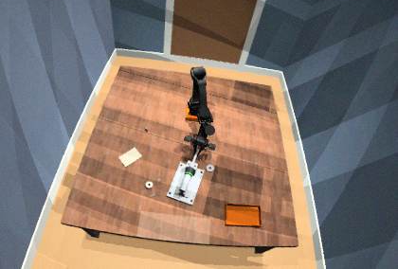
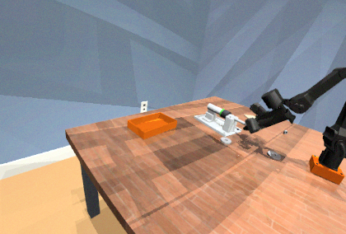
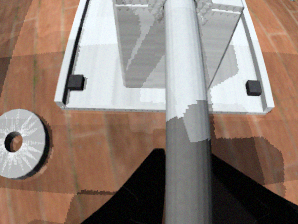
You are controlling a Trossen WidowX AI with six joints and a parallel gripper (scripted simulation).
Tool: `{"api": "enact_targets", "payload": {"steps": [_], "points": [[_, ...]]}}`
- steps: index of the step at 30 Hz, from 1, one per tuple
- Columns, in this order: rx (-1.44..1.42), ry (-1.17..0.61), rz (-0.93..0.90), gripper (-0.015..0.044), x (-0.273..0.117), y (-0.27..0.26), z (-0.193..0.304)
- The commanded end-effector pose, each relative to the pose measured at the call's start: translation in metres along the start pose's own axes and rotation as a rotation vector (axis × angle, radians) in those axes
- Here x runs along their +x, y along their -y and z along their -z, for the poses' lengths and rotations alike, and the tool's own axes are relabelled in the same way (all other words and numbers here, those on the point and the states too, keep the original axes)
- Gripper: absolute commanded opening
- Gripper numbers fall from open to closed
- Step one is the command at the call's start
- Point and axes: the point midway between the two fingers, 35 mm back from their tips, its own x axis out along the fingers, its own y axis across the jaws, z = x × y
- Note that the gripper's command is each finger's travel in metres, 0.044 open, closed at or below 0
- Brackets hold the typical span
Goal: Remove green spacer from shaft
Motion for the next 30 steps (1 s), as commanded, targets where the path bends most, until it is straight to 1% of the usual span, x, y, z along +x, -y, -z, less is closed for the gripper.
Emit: {"api": "enact_targets", "payload": {"steps": [1, 30], "points": [[0.005, 0.000, 0.003, 0.0000, -0.0006, 0.0006, 0.0011], [0.005, -0.001, 0.003, 0.0000, -0.0031, 0.0006, 0.0036]]}}
